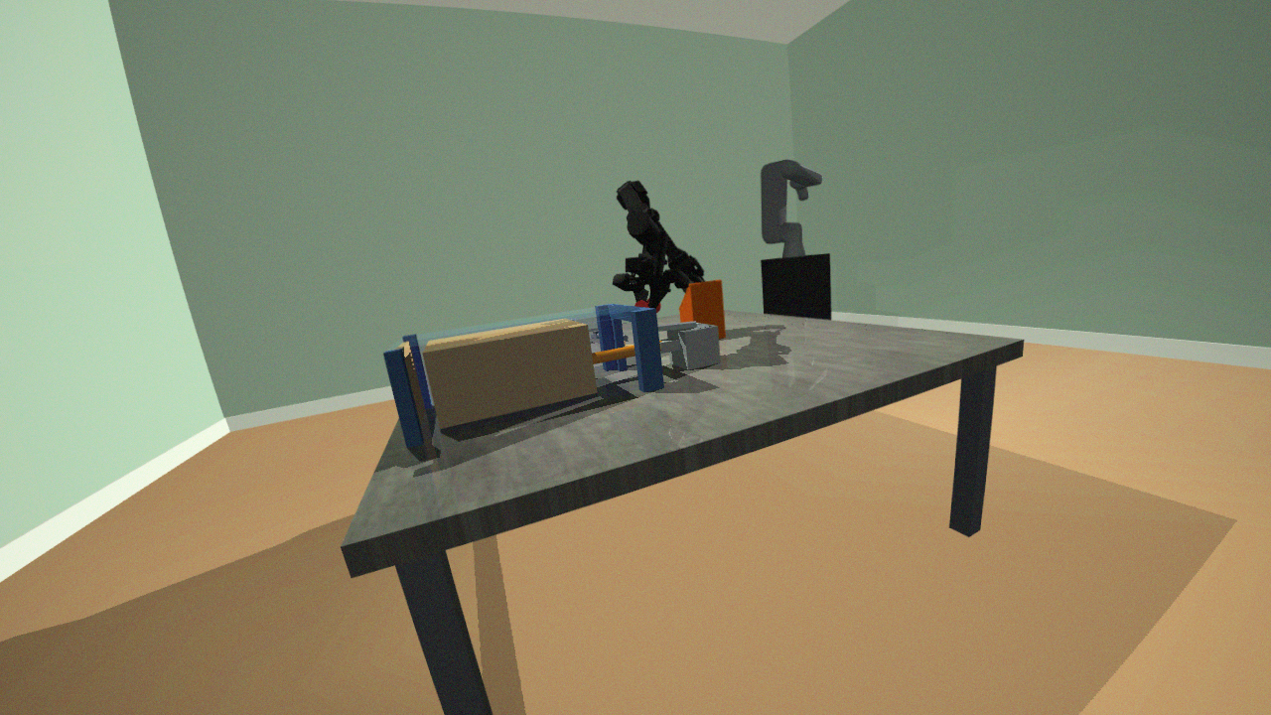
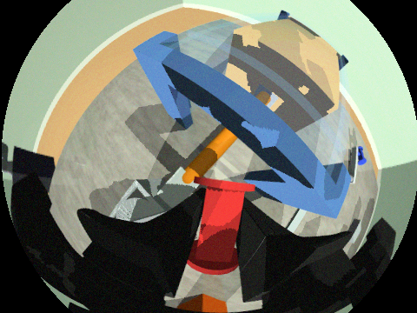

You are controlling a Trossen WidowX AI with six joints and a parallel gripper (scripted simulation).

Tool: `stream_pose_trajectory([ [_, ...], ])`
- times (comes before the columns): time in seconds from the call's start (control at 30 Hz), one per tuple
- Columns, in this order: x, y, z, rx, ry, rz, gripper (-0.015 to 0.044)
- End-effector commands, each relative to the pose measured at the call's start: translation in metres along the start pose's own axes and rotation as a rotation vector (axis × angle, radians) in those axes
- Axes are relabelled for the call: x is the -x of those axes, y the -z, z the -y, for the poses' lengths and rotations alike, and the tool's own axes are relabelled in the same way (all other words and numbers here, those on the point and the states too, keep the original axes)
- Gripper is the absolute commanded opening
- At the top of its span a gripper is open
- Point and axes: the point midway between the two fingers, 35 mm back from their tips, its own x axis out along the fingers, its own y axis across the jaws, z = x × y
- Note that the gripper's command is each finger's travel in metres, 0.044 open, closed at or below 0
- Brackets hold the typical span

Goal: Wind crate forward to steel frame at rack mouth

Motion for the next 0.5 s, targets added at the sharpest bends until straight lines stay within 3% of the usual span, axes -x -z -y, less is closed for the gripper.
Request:
stream_pose_trajectory([
  [0.0, -0.005, -0.009, -0.008, -0.013, -0.013, 0.006, 0.0],
  [0.47, -0.01, -0.019, -0.019, -0.014, -0.013, 0.007, 0.0],
])
